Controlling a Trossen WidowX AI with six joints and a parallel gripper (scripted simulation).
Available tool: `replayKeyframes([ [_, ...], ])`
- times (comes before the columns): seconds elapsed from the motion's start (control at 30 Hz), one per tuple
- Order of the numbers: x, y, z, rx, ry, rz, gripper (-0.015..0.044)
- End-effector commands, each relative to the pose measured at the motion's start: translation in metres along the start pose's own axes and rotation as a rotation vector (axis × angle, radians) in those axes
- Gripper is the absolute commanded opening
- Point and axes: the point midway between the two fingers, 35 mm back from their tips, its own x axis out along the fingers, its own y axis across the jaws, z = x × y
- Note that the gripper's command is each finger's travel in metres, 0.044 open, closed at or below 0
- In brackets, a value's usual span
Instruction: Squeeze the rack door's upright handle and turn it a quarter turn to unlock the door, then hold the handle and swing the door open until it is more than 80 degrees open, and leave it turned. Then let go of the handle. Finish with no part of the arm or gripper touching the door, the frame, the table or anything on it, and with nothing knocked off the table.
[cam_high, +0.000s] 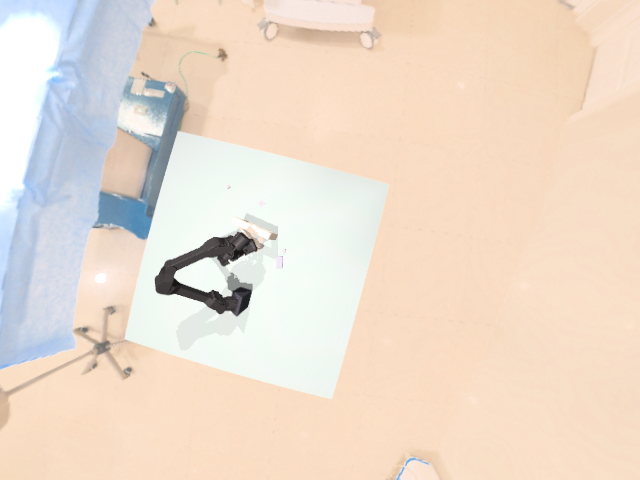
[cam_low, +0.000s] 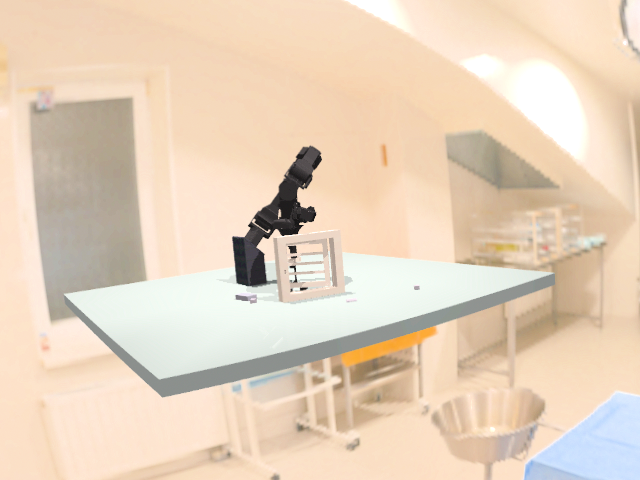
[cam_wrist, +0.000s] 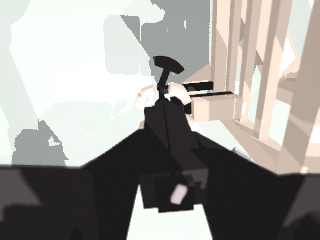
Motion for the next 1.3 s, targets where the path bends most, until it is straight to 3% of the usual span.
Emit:
replayKeyframes([
  [0.0,0.0,0.006,0.003,0.083,-0.007,-0.002,0.0025],
  [1.27,0.0,0.066,0.045,0.65,-0.008,0.003,0.0025],
])
